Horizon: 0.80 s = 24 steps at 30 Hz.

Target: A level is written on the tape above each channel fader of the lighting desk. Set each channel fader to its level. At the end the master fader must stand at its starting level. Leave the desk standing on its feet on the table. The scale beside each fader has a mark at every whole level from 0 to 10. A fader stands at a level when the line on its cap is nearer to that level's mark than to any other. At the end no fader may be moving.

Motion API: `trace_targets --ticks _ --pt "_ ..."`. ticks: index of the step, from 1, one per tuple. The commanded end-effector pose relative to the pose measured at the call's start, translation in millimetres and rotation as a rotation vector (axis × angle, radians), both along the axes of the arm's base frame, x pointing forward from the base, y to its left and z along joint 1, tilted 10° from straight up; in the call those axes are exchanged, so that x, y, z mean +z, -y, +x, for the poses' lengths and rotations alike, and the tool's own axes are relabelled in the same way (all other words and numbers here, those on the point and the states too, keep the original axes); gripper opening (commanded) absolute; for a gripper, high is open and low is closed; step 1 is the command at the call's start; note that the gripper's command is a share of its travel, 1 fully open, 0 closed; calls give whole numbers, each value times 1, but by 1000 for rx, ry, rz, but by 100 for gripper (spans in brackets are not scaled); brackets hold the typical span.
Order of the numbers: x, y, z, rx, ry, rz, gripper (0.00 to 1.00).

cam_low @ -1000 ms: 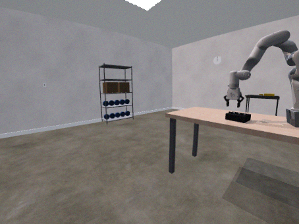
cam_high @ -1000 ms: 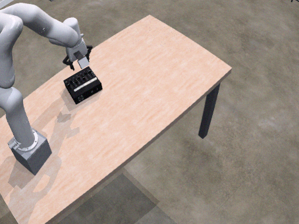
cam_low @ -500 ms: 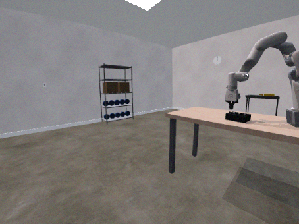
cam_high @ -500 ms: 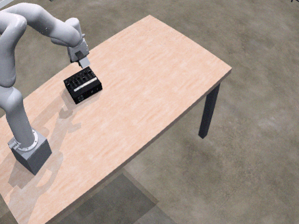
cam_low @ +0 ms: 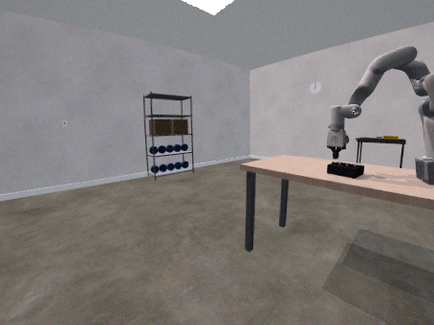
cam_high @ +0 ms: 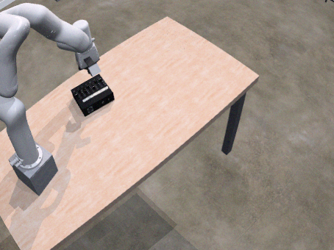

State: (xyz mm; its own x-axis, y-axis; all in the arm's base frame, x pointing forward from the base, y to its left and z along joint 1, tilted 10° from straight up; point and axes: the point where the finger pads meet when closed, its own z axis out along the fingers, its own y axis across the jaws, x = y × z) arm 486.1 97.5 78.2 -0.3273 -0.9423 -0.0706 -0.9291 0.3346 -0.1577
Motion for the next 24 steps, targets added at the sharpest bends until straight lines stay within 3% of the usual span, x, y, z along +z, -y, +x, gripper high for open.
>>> trace_targets --ticks 1,24 --pt "2 0 1 0 4 1 0" --pt "-2 0 2 0 4 1 0"
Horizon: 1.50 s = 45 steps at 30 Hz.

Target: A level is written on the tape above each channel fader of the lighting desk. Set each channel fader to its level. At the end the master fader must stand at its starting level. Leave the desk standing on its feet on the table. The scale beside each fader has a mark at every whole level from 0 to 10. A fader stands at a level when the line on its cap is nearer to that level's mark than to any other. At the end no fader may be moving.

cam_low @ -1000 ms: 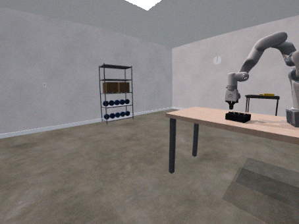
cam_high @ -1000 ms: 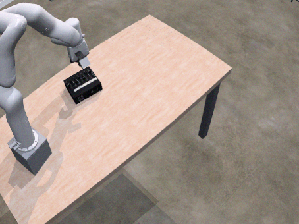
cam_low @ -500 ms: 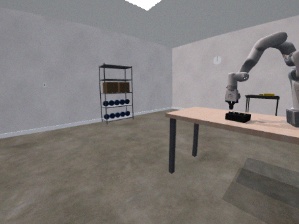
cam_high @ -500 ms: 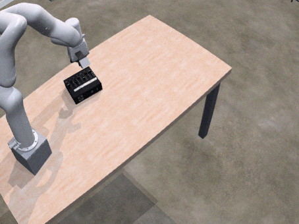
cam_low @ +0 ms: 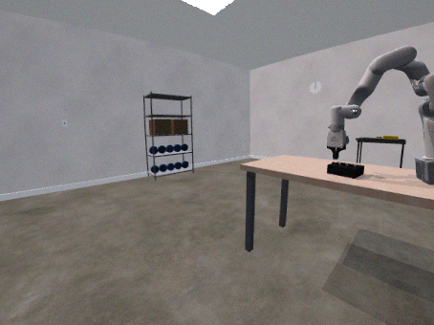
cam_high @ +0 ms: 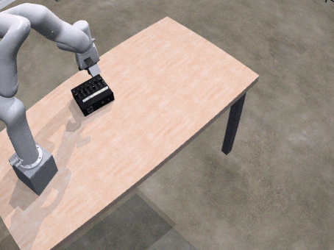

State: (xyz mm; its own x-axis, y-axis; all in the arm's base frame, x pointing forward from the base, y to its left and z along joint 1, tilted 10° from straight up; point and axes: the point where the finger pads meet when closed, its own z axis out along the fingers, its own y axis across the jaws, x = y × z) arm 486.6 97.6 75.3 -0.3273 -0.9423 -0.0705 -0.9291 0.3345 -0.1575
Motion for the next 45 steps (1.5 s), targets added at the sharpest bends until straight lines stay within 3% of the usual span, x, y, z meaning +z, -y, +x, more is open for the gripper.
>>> trace_targets --ticks 1,45 --pt "1 0 2 0 4 1 0" --pt "-19 -1 5 0 4 1 0"
